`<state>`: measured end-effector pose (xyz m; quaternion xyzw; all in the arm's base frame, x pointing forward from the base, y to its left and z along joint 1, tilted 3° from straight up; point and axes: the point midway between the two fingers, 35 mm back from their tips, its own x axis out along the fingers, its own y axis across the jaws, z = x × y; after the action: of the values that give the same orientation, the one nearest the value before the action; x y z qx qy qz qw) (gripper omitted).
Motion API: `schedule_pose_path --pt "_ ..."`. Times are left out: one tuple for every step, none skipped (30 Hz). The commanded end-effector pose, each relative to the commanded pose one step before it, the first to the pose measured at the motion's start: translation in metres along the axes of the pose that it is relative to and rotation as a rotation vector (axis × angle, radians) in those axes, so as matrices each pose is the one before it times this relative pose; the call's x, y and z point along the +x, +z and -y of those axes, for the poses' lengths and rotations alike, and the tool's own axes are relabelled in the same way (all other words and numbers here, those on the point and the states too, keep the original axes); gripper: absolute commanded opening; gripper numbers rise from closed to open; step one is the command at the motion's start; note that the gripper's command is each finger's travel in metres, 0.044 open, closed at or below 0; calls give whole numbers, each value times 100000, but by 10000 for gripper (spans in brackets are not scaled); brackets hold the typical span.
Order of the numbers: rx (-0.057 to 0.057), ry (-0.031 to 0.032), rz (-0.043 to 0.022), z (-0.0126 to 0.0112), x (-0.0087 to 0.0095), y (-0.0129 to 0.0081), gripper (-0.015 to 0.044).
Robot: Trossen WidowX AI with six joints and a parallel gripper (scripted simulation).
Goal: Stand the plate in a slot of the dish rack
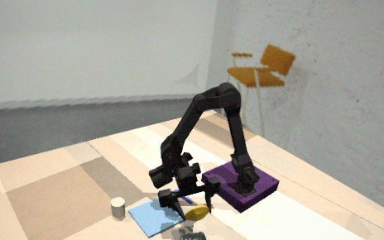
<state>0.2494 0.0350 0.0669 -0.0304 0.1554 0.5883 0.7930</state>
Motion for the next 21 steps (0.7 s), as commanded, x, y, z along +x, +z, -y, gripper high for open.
schedule_pose_path --pt "-7855 -4980 5986 191 -365 -80 0" --pt "-2137 -1388 1388 57 -102 -19 0" --pt "-2143 -1439 1344 59 -105 -18 0" --pt "-1776 -1226 1076 50 -89 -15 0" --pt "-1068 -751 630 30 -55 -9 0" --pt "-356 -253 207 10 -18 -3 0" --pt "0 0 0 0 0 0 0" --pt "0 0 0 0 0 0 0" --pt "0 0 0 0 0 0 0" --pt "0 0 0 0 0 0 0" --pt "0 0 0 0 0 0 0" --pt "0 0 0 0 0 0 0" --pt "0 0 0 0 0 0 0" --pt "0 0 0 0 0 0 0" --pt "12 6 -16 1 25 -43 0" --pt "34 18 -47 2 75 -127 0" --pt "57 31 -73 2 125 -208 0" --pt "69 39 -82 2 154 -253 0" --pt "68 39 -72 1 154 -248 0" --pt "67 40 -62 0 154 -243 0" --pt "67 42 -52 -1 153 -238 0"
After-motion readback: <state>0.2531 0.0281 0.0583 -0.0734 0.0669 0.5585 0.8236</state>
